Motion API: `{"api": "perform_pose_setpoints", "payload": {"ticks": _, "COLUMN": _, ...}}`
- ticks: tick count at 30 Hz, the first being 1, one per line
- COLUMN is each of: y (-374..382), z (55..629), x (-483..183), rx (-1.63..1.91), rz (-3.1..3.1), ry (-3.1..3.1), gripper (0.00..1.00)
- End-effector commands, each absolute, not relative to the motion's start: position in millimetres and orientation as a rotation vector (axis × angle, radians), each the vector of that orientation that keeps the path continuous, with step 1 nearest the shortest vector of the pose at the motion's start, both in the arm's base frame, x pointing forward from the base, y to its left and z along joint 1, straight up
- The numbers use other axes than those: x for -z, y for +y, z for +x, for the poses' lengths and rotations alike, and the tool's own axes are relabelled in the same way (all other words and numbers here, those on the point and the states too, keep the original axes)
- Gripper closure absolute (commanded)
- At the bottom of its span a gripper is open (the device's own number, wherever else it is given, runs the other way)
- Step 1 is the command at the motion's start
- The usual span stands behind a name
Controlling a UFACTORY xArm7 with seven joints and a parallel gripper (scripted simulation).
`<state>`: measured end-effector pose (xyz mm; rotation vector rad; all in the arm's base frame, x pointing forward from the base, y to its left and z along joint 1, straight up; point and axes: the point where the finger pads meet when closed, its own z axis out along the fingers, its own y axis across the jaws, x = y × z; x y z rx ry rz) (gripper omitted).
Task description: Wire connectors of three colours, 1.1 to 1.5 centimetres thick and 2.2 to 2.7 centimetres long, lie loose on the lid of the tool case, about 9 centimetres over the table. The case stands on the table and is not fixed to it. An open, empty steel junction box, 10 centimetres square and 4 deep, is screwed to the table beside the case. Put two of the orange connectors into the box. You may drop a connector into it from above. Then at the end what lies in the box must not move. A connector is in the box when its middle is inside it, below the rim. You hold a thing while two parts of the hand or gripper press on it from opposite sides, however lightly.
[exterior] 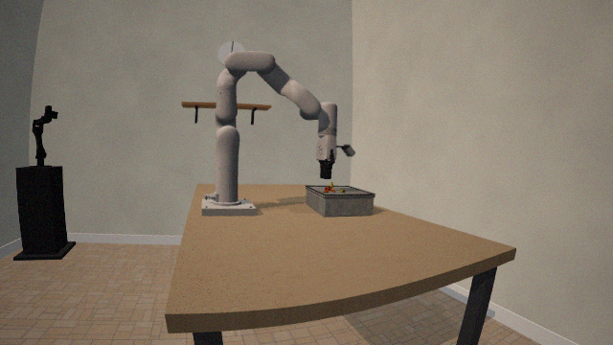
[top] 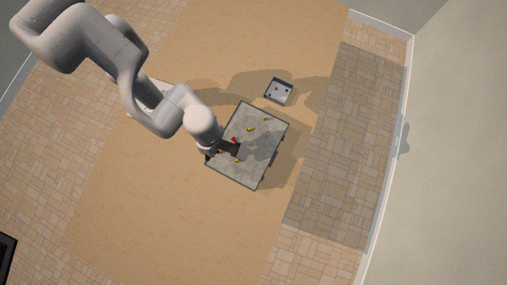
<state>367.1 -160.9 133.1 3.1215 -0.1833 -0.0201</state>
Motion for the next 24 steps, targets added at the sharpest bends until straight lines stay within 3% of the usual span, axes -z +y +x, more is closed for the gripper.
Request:
{"api": "perform_pose_setpoints", "payload": {"ticks": 1, "y": -163.5, "z": 366.2, "x": -135.0, "rx": 0.007, "rz": 3.131, "ry": -0.165, "gripper": 0.74}}
{"api": "perform_pose_setpoints", "payload": {"ticks": 12, "y": -165.4, "z": 368.0, "x": -95.3, "rx": 0.006, "rz": 3.132, "ry": -0.164, "gripper": 0.74}}
{"api": "perform_pose_setpoints", "payload": {"ticks": 24, "y": -165.5, "z": 368.0, "x": -94.8, "rx": 0.006, "rz": 3.132, "ry": -0.164, "gripper": 0.74}}
